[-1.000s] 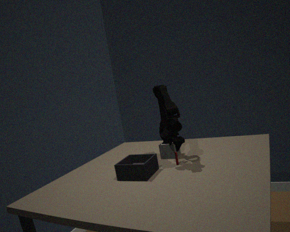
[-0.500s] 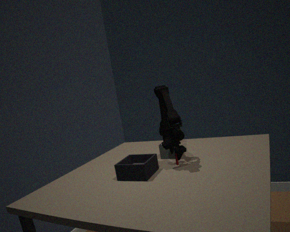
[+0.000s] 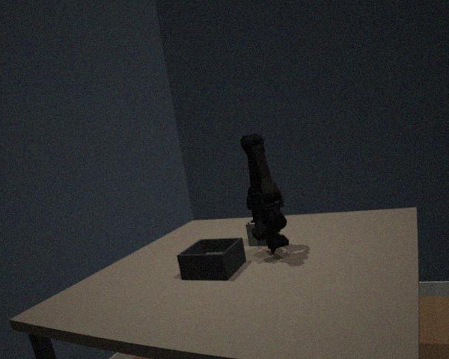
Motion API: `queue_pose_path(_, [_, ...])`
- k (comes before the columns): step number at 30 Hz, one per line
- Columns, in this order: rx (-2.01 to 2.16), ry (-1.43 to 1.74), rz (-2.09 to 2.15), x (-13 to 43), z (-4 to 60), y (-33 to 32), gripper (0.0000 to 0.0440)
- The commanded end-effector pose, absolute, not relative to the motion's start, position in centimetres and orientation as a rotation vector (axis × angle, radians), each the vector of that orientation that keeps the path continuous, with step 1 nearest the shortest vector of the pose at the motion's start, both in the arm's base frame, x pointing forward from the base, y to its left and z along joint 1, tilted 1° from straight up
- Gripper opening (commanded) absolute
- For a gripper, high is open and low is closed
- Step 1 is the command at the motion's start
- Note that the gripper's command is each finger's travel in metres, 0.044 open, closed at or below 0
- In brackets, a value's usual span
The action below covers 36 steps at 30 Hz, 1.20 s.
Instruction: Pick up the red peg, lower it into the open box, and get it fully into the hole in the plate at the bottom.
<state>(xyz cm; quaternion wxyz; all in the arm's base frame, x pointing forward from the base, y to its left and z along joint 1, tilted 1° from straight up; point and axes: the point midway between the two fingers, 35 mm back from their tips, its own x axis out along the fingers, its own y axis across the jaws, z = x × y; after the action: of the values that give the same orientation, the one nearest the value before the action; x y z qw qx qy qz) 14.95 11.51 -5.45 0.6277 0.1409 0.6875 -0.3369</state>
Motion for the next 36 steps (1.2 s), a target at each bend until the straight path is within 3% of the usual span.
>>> queue_pose_path(1, [0.294, 1.588, -0.794, 14.5, -6.0, 11.1, 0.0037])
queue_pose_path(3, [0.274, 1.598, -0.803, 14.3, -6.1, 10.9, 0.0])
queue_pose_path(36, [0.316, 1.389, -0.816, 22.1, 5.1, 10.0, 0.0])
